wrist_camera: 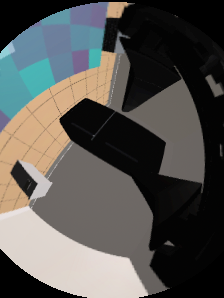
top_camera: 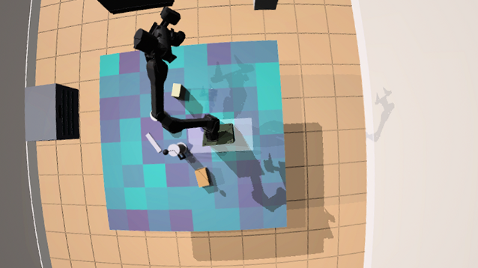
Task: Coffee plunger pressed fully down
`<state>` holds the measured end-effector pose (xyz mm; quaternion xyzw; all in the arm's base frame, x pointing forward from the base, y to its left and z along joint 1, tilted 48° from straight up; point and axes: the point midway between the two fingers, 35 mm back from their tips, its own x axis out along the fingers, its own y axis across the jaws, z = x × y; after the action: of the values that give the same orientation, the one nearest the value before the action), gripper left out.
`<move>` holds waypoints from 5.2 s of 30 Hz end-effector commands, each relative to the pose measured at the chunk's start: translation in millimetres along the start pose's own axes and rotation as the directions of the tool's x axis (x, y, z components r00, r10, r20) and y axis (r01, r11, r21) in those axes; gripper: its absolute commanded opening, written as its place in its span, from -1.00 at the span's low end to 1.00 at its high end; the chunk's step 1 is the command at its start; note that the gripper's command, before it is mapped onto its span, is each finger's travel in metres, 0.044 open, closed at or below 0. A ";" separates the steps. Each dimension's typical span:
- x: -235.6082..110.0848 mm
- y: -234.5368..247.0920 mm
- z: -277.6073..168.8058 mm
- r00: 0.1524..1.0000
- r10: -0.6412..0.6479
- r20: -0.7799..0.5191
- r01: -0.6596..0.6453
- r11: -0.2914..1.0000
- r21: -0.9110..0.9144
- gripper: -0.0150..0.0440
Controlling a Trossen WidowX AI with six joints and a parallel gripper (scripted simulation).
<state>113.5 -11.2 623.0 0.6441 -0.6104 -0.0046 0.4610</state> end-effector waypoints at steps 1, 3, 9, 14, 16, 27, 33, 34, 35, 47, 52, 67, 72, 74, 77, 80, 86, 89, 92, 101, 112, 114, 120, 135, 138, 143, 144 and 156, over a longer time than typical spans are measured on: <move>0.1 1.1 1.3 1.000 -0.001 0.000 0.001 1.000 0.003 0.95; 0.8 5.8 7.5 1.000 -0.010 -0.002 0.010 1.000 0.016 1.00; 14.5 22.0 53.0 0.996 -0.087 0.001 0.087 0.993 0.084 1.00; 35.7 7.5 91.5 0.978 -0.209 -0.010 0.209 0.969 0.128 1.00; 40.0 -3.0 99.7 0.965 -0.262 -0.018 0.261 0.954 0.147 1.00; 70.0 -108.6 145.2 0.818 -0.575 -0.015 0.574 0.816 0.063 1.00; 56.7 -170.6 129.1 0.691 -0.717 -0.093 0.713 0.697 -0.075 1.00; 53.3 -183.8 128.1 0.664 -0.742 -0.092 0.735 0.670 -0.105 1.00; 47.8 -194.9 123.7 0.634 -0.766 -0.107 0.752 0.643 -0.144 1.00; -60.6 -328.5 87.5 0.245 -0.967 -0.067 0.728 0.229 -0.647 1.00; -127.7 -360.8 74.6 0.100 -0.995 -0.022 0.520 0.071 -0.851 1.00; -332.3 -368.3 86.2 -0.026 -0.992 0.120 -0.593 -0.082 -0.801 1.00; -383.0 -347.3 103.5 0.018 -0.997 0.079 -0.873 -0.054 -0.484 1.00; -400.5 -336.9 111.0 0.035 -0.999 0.039 -0.943 -0.046 -0.329 1.00; -422.9 -320.3 122.5 0.058 -0.998 -0.040 -0.995 -0.055 -0.079 1.00; -441.1 -303.6 133.1 0.067 -0.988 -0.136 -0.984 -0.088 0.155 1.00; -442.0 -309.5 146.5 0.065 -0.985 -0.161 -0.973 -0.098 0.207 1.00; -436.6 -324.5 164.1 0.066 -0.985 -0.161 -0.973 -0.099 0.207 1.00; -431.5 -336.7 179.0 0.066 -0.985 -0.162 -0.973 -0.099 0.207 1.00; -432.0 -341.8 178.4 0.064 -0.985 -0.160 -0.974 -0.097 0.207 1.00; -432.4 -359.4 176.1 0.062 -0.986 -0.155 -0.974 -0.093 0.206 1.00; -432.1 -362.6 175.5 0.062 -0.986 -0.156 -0.974 -0.093 0.206 1.00; -430.4 -371.7 173.5 0.063 -0.985 -0.159 -0.974 -0.096 0.206 1.00; -428.4 -378.3 171.9 0.066 -0.984 -0.164 -0.973 -0.100 0.206 0.20; -428.4 -378.3 171.9 0.066 -0.984 -0.164 -0.973 -0.100 0.206 -0.06; -428.4 -378.3 171.9 0.066 -0.984 -0.164 -0.973 -0.100 0.206 -0.06; -428.4 -378.3 171.9 0.066 -0.984 -0.164 -0.973 -0.100 0.206 -0.06; -429.5 -385.5 177.1 0.065 -0.985 -0.160 -0.974 -0.098 0.206 -0.06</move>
<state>204.2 163.6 59.3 0.4215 -0.2365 -0.0477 -0.8741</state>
